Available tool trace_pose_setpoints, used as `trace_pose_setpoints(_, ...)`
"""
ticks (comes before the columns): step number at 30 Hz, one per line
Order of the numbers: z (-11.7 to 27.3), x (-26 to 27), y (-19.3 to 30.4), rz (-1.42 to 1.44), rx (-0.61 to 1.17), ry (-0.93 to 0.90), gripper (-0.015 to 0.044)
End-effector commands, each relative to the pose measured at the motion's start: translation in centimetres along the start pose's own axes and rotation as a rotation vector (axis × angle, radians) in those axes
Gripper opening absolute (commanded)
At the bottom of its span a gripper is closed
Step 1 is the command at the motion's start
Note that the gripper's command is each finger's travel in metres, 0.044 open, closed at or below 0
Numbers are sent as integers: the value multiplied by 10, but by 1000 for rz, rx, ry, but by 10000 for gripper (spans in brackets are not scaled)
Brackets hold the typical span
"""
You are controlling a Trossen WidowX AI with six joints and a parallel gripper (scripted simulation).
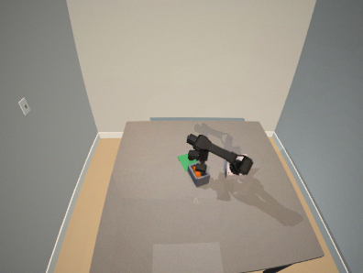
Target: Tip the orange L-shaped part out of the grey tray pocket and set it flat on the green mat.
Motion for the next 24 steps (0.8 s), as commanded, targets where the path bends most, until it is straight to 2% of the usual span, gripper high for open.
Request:
trace_pose_setpoints(1, 1, -30, -14, -620, 7, 6, 280)
trace_pose_setpoints(4, 1, -44, -20, -920, 8, 8, 280)
trace_pose_setpoints(6, 0, -47, -21, -990, 9, 8, 280)
trace_pose_setpoints(19, -1, -47, -21, -990, 9, 8, 280)
trace_pose_setpoints(24, -18, -47, -21, -990, 8, 8, 280)
Point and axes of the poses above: the point midway between the two fingers, 35 mm back from their tips, its own z axis back along the fingers, its own x axis across the jaws, y = z × x, the point moved 7 cm from there along z, back along the fingers, and after that the axes turned 14 degrees about z, right-handed, at the moved point
